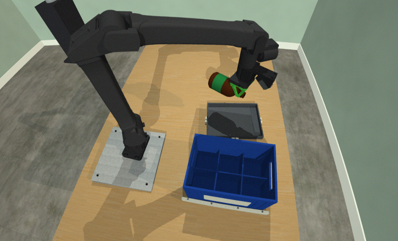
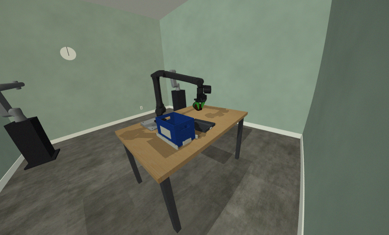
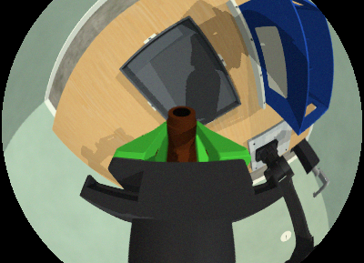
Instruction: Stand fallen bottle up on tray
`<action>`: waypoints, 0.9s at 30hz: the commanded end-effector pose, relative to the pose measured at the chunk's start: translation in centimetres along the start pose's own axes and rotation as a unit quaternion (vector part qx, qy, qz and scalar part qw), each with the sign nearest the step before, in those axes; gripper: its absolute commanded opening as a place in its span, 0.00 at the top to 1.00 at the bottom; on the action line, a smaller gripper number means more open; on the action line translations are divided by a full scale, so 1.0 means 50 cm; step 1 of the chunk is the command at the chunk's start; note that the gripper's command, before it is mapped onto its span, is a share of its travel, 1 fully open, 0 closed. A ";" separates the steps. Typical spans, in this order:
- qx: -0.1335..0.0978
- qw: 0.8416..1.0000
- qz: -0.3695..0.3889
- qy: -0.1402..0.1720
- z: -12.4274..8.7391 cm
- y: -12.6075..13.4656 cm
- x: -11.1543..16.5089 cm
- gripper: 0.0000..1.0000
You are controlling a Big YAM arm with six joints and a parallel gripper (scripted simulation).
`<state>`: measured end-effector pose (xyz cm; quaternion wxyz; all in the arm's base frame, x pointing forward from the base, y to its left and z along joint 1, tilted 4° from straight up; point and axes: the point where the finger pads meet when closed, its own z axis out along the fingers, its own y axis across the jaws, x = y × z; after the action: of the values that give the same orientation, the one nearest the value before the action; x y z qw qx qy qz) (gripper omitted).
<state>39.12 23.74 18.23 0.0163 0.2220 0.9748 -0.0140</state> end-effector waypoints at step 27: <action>-0.052 0.997 0.048 -0.028 -0.108 0.045 -0.019 1.00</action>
<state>39.12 23.73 18.23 0.0170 0.2678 0.9632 -0.0133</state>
